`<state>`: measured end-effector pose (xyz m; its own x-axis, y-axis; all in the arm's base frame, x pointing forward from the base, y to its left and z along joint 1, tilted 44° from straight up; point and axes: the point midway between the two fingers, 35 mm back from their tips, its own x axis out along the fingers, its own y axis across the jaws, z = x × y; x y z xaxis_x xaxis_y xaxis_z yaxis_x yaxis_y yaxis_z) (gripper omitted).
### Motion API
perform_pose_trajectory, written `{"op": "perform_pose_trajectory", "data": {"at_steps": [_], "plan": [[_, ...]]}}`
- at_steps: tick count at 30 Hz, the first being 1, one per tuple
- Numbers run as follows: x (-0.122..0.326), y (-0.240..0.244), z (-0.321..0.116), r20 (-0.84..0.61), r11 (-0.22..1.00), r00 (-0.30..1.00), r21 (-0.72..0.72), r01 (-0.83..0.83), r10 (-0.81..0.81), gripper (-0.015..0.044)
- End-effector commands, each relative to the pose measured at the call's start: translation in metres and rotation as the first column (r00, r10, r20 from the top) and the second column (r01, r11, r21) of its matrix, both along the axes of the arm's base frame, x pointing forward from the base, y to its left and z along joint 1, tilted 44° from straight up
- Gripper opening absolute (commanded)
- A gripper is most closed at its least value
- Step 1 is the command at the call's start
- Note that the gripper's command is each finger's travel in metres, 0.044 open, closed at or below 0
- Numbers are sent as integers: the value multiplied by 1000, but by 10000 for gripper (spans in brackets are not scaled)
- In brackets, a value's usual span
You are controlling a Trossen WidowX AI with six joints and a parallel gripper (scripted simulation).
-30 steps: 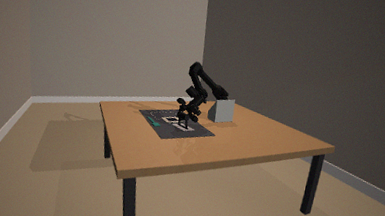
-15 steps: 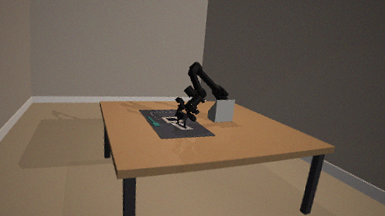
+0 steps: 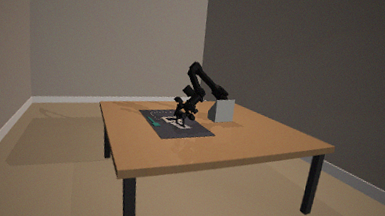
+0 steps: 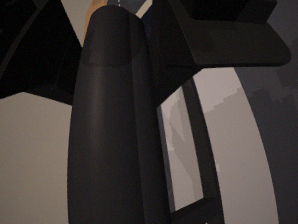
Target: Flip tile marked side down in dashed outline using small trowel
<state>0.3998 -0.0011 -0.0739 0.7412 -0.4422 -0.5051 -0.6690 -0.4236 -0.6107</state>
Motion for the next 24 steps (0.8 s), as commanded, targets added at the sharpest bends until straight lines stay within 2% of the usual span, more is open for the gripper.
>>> {"op": "perform_pose_trajectory", "data": {"at_steps": [1,5,12,24], "plan": [[-1,-8,8,7,1000,1000,-5,7,-7,0],[-2,-9,10,7,1000,1000,-8,7,-7,0],[-1,4,20,1,995,1000,-101,8,-8,0],[0,12,50,0,994,1000,-108,8,-8,0]]}}
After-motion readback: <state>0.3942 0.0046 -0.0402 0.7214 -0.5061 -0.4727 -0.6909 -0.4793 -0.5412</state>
